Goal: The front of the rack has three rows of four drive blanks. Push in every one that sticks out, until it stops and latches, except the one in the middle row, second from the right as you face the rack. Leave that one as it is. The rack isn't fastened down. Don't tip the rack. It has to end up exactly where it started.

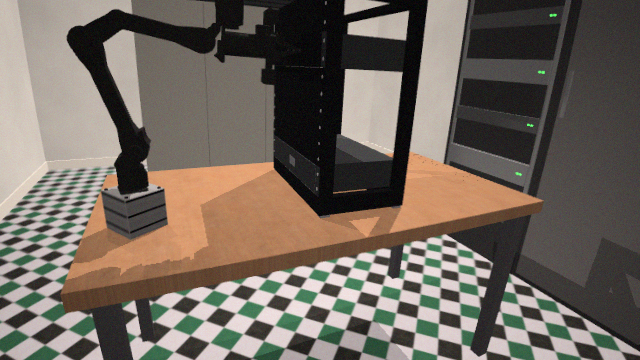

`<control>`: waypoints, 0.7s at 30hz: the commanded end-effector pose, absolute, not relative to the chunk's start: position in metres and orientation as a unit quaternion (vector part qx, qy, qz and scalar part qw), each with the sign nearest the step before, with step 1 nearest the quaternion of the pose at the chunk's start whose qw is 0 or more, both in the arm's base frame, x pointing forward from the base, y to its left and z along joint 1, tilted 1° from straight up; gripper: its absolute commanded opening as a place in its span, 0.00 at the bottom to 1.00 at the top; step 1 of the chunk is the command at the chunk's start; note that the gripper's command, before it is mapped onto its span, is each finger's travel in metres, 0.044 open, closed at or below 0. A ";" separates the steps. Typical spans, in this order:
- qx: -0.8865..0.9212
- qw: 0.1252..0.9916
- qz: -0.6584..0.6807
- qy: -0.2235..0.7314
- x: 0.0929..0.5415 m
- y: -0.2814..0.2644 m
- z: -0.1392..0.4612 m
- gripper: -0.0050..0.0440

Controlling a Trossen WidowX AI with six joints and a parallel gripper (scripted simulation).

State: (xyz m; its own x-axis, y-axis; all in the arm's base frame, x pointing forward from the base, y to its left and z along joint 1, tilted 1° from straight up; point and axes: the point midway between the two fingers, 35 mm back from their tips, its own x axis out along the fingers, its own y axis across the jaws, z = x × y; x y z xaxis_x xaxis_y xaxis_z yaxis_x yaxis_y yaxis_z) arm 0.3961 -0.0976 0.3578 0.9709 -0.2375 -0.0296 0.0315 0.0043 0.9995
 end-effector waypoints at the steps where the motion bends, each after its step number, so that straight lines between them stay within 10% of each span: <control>1: 0.699 0.705 -0.083 -0.087 0.395 -0.098 0.372 0.10; 21: 0.699 0.705 -0.083 -0.087 0.403 -0.100 0.374 0.10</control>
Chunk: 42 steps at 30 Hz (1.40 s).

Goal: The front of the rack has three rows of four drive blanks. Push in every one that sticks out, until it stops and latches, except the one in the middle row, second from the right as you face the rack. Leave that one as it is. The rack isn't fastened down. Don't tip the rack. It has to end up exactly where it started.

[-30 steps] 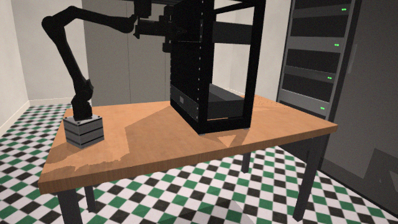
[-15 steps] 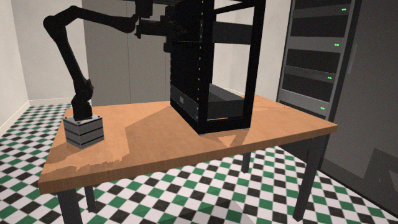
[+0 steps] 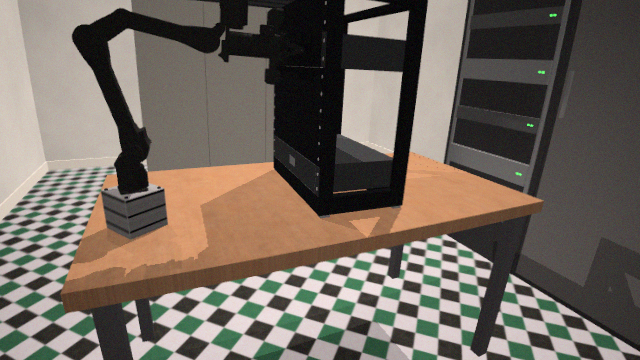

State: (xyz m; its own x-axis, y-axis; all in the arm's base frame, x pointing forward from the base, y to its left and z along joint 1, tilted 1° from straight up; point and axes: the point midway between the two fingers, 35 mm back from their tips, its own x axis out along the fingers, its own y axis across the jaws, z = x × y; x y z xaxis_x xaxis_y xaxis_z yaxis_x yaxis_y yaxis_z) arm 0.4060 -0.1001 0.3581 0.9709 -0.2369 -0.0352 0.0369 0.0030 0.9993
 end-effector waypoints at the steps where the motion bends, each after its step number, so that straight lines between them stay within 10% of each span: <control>1: 0.699 0.705 -0.083 -0.087 0.403 -0.100 0.374 0.10; 42: 0.699 0.705 -0.083 -0.087 0.406 -0.101 0.377 0.10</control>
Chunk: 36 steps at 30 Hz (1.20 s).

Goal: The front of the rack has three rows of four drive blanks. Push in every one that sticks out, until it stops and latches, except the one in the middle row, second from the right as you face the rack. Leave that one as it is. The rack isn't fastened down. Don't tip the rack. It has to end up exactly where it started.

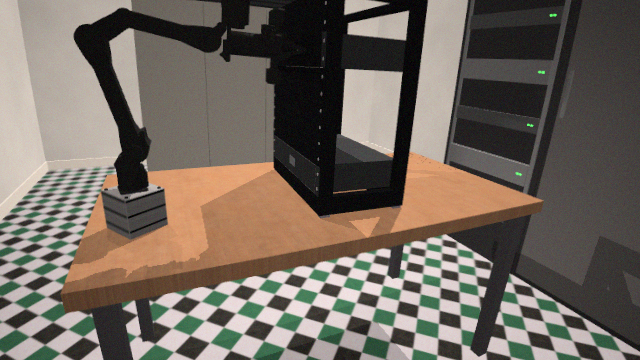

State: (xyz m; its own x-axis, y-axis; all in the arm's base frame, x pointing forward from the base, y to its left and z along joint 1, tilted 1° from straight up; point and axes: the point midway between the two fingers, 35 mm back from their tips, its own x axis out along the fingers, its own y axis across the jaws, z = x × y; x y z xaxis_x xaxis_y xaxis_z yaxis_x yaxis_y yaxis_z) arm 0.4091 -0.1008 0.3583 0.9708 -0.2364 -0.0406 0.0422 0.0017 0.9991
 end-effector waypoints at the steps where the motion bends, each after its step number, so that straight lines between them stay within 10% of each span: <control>1: 0.699 0.705 -0.083 -0.087 0.406 -0.101 0.377 0.10; 36: 0.699 0.705 -0.083 -0.087 0.409 -0.102 0.380 0.10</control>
